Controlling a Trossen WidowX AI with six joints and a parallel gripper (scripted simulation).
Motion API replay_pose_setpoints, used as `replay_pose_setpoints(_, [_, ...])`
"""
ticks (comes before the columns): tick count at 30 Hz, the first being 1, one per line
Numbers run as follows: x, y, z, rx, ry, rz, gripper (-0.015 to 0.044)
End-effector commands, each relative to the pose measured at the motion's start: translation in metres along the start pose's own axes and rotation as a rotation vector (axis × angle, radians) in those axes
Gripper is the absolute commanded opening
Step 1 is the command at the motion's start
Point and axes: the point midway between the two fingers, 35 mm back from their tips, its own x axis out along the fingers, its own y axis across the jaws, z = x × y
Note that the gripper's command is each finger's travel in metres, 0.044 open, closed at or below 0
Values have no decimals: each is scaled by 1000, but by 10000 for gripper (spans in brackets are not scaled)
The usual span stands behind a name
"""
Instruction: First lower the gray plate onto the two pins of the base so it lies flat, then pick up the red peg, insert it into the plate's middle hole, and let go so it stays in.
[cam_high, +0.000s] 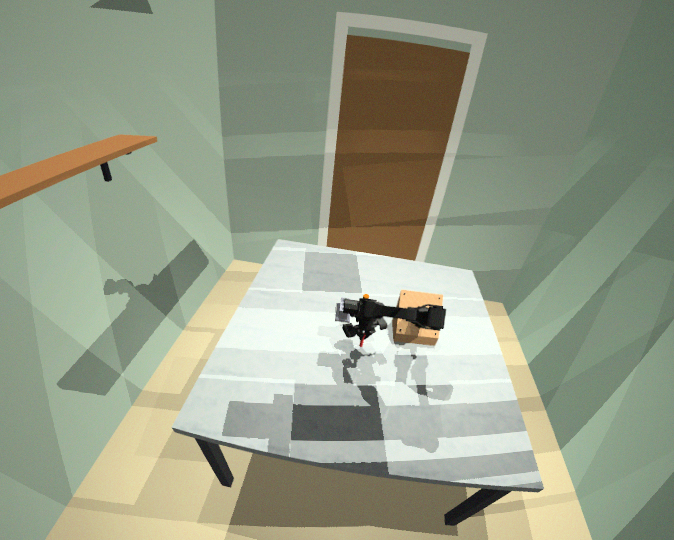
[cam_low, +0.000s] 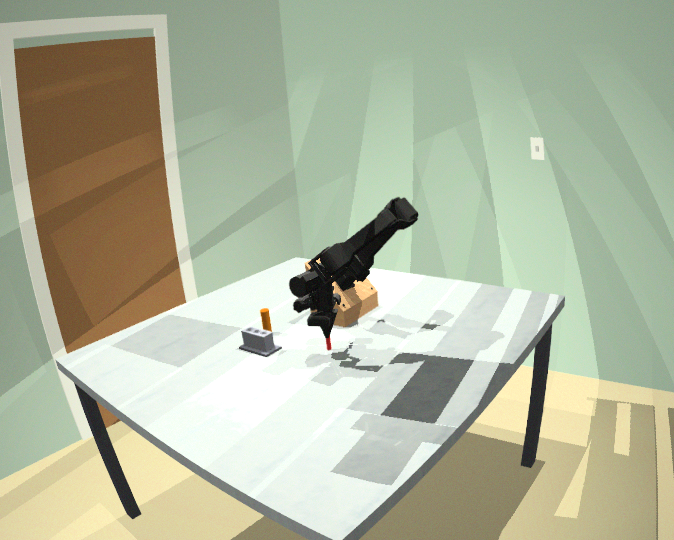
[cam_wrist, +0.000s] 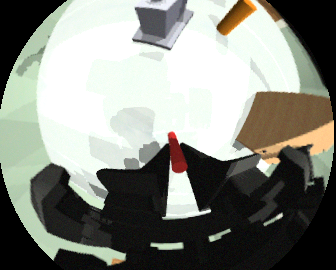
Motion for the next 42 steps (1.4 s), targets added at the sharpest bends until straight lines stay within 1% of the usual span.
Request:
replay_pose_setpoints(1, [0, 0, -1, 3, 5, 3, 0])
replay_pose_setpoints(8, [-7, 1, 1, 4, 1, 2, 0])
replay_pose_setpoints(32, [-80, 4, 8, 5, -6, -3, 0])
replay_pose_setpoints(33, [-70, 4, 8, 10, -2, -1, 0])
replay_pose_setpoints(42, [-73, 11, 30, 10, -7, -1, 0])
